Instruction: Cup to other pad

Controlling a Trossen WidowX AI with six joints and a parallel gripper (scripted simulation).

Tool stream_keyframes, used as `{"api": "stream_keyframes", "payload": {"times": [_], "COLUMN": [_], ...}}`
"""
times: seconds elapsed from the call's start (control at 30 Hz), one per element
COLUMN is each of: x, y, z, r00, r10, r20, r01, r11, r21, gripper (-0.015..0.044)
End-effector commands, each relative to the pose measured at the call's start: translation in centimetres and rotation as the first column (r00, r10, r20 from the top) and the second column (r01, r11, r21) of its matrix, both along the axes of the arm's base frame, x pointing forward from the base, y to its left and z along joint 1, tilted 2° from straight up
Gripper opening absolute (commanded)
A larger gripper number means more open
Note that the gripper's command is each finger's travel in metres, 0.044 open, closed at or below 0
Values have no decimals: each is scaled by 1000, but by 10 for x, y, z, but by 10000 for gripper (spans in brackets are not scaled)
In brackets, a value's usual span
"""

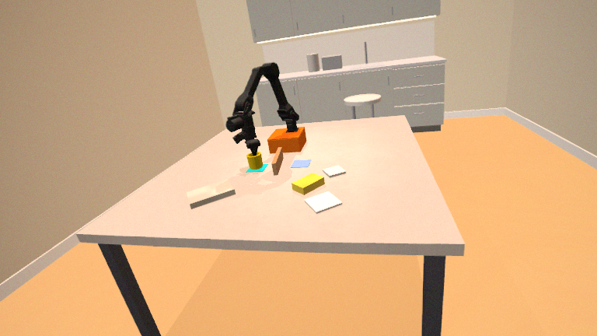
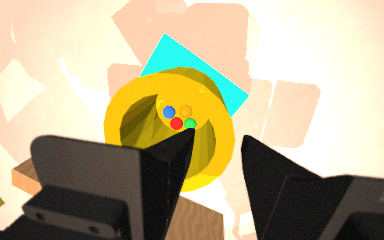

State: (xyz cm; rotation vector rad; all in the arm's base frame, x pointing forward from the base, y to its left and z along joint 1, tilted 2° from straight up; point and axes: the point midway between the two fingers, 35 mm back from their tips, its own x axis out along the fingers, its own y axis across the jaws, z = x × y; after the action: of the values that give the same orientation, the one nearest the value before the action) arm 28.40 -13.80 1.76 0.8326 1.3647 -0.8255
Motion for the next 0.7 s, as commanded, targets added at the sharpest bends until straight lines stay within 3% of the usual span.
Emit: {"api": "stream_keyframes", "payload": {"times": [0.0,0.67], "x": [3,-6], "y": [-1,1], "z": [11,38], "r00": [1000,1000], "r10": [3,5], "r20": [13,12], "r01": [-3,-5], "r11": [1000,1000], "r21": [-4,-1], "gripper": [147,147]}}
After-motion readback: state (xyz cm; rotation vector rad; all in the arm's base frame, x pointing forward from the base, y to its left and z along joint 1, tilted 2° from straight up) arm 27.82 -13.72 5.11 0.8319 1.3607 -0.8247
